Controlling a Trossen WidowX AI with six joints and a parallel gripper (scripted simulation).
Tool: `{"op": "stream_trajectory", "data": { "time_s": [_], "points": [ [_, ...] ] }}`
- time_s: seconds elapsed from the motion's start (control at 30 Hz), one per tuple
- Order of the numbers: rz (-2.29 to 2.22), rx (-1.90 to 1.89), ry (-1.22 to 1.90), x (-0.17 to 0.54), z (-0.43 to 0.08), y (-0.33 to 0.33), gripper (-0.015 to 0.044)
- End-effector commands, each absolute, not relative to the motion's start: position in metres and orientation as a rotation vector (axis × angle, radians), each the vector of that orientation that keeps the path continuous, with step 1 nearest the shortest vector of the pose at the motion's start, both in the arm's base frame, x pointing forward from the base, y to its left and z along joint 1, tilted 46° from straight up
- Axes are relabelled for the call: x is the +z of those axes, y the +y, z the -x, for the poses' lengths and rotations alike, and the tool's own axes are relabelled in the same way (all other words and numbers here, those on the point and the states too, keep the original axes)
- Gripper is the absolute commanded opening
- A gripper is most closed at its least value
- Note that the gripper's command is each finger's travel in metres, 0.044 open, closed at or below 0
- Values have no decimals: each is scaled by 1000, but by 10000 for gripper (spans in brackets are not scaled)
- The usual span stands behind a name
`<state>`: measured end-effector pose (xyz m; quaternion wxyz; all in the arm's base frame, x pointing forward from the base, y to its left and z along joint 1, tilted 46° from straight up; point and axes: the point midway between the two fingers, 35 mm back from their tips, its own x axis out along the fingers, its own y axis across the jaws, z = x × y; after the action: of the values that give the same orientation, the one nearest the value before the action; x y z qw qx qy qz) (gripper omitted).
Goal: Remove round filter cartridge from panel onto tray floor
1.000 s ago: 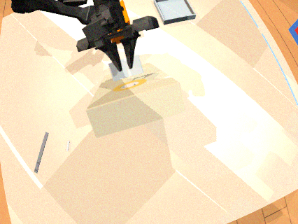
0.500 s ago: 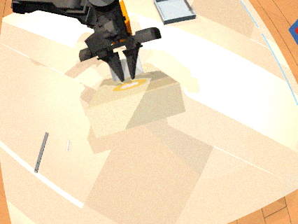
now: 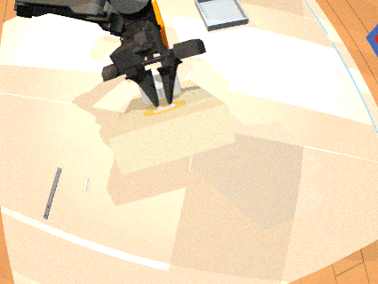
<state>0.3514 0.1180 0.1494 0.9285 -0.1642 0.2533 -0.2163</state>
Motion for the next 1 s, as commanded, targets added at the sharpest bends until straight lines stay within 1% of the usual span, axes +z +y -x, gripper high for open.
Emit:
{"op": "stream_trajectory", "data": {
  "time_s": [0.0, 0.97],
  "points": [
    [341, -438, 522, 148, -352, 119, 111],
    [340, -439, 522, 148, -355, 117, 111]
  ]
}}
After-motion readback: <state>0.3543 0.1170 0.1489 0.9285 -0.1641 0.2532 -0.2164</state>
